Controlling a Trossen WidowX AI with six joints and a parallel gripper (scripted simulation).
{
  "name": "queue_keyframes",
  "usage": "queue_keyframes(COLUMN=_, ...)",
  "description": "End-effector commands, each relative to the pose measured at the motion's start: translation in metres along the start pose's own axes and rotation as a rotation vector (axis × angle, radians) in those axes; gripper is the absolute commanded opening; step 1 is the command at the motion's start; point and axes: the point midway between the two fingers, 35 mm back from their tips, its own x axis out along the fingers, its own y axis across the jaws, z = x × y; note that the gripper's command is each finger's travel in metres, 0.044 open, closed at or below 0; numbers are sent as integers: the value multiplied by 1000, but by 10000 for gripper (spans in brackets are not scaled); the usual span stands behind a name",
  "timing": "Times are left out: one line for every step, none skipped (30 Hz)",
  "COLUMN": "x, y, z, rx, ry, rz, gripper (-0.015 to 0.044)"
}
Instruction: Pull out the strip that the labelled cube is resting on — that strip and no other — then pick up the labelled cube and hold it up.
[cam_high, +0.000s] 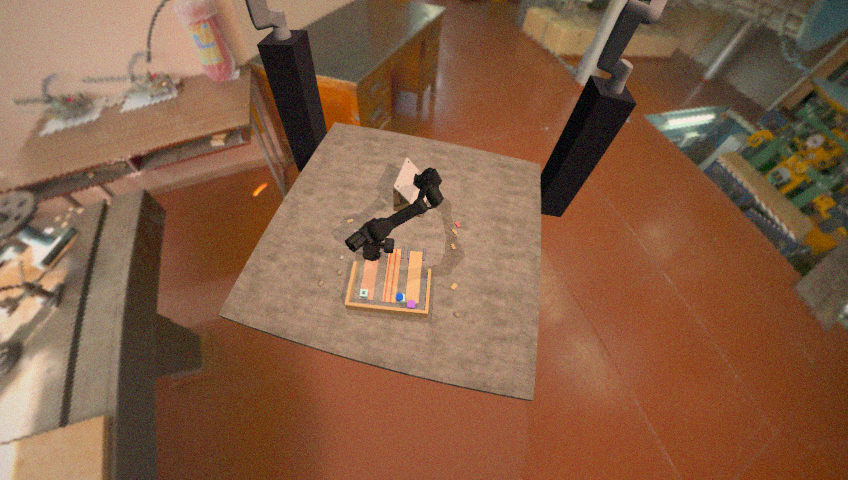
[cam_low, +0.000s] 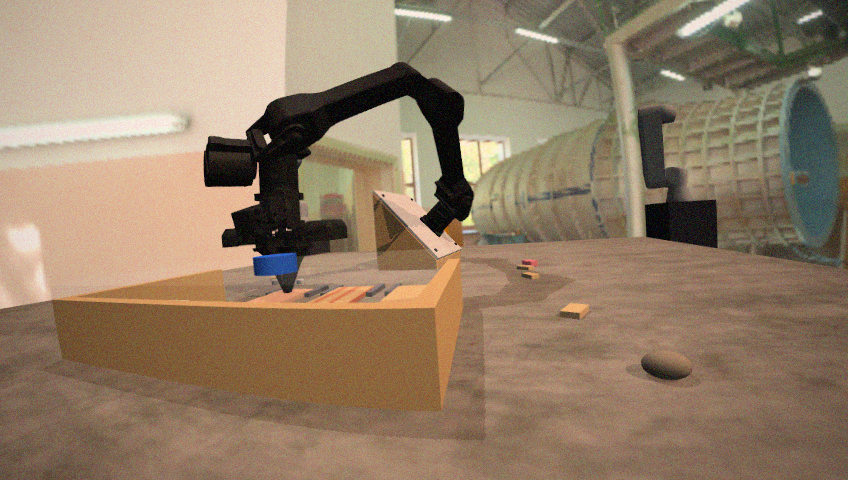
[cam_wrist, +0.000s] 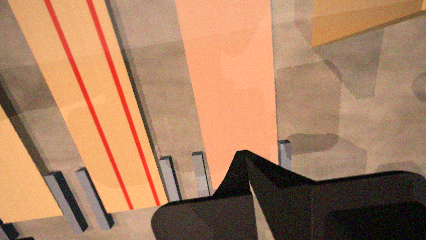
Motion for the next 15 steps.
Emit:
queue_keyframes(x=2, y=0, z=0, rx=5, ry=-1, rz=3, gripper=0)
queue_keyframes(x=2, y=0, z=0, rx=5, ry=-1, rz=3, gripper=0)
queue_keyframes(x=2, y=0, z=0, rx=5, ry=-1, rz=3, gripper=0)
queue_keyframes(x=2, y=0, z=0, rx=5, ry=-1, rz=3, gripper=0)
queue_keyframes(x=2, y=0, z=0, rx=5, ry=-1, rz=3, gripper=0)
queue_keyframes(x=2, y=0, z=0, rx=5, ry=-1, rz=3, gripper=0)
queue_keyframes(x=2, y=0, z=0, rx=5, ry=-1, rz=3, gripper=0)
queue_keyframes(x=2, y=0, z=0, rx=5, ry=-1, rz=3, gripper=0)
queue_keyframes(x=2, y=0, z=0, rx=5, ry=-1, rz=3, gripper=0)
queue_keyframes(x=3, y=0, z=0, rx=5, ry=-1, rz=3, gripper=0)
queue_keyframes(x=3, y=0, z=0, rx=5, ry=-1, rz=3, gripper=0)
queue_keyframes(x=3, y=0, z=0, rx=5, ry=-1, rz=3, gripper=0)
queue_keyframes(x=3, y=0, z=0, rx=5, ry=-1, rz=3, gripper=0)
queue_keyframes(x=3, y=0, z=0, rx=5, ry=-1, rz=3, gripper=0)
queue_keyframes(x=3, y=0, z=0, rx=5, ry=-1, rz=3, gripper=0)
